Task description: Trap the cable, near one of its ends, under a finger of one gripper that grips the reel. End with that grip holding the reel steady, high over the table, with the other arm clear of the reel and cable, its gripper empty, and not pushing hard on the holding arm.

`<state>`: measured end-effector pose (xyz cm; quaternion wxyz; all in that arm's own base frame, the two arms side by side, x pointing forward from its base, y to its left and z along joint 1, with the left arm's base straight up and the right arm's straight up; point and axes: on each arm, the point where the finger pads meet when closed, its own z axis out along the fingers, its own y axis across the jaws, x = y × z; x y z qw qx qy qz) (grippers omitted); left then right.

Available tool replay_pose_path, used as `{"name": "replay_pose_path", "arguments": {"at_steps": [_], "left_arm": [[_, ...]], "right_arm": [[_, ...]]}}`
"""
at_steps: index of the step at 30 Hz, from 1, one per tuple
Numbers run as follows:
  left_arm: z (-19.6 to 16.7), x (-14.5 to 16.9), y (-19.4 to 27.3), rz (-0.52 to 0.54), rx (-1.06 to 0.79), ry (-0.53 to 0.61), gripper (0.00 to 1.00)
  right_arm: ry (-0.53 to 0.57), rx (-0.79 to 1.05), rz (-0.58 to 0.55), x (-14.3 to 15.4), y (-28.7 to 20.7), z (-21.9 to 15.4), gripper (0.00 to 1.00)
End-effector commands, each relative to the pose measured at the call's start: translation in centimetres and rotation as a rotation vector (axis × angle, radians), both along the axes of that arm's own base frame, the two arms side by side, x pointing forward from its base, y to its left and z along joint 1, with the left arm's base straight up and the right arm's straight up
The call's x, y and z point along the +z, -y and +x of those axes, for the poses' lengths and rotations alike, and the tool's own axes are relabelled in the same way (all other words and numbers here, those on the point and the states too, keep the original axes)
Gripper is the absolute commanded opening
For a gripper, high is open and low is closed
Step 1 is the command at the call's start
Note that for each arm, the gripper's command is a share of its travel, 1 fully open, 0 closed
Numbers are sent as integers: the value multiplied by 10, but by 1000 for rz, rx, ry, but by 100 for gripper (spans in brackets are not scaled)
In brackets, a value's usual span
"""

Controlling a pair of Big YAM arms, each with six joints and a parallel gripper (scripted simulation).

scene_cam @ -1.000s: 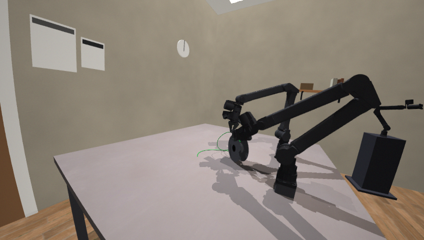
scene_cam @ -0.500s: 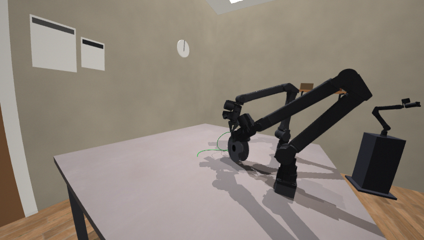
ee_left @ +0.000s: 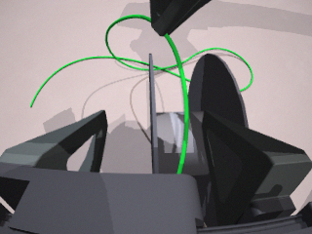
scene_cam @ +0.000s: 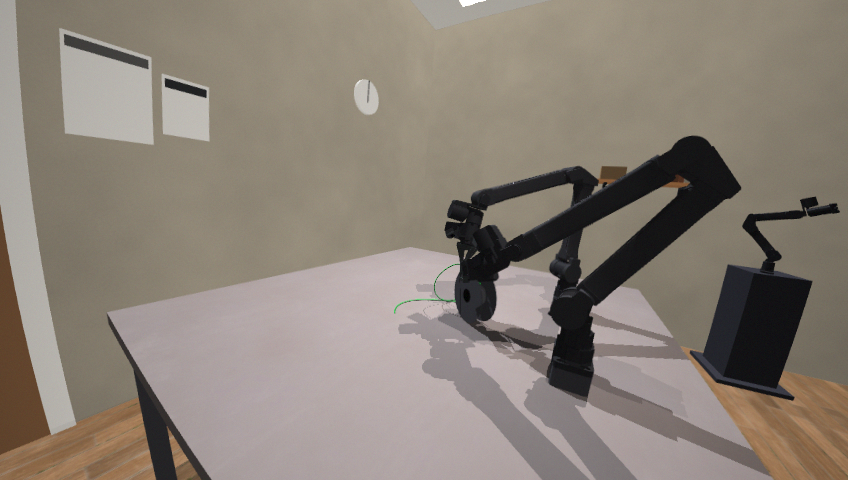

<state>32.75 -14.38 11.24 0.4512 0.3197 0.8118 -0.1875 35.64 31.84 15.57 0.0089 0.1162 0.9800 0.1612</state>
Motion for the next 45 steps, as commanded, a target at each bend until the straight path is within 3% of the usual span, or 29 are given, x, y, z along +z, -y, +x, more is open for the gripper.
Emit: {"name": "replay_pose_path", "arguments": {"at_steps": [1, 11, 19, 21, 36, 45], "left_arm": [[23, 27, 6, -16, 1, 62, 75], [20, 34, 3, -17, 6, 87, 75], [20, 29, 3, -14, 6, 73, 50], [20, 29, 3, -14, 6, 73, 50], [21, 29, 3, -13, 5, 74, 3], [5, 13, -1, -11, 5, 49, 0]], "right_arm": [[49, 1, 37, 27, -8, 17, 0], [45, -1, 35, 26, -7, 17, 0], [45, -1, 35, 26, -7, 17, 0], [45, -1, 35, 26, -7, 17, 0], [45, -1, 35, 26, -7, 17, 0], [42, -2, 33, 26, -6, 18, 0]]}}
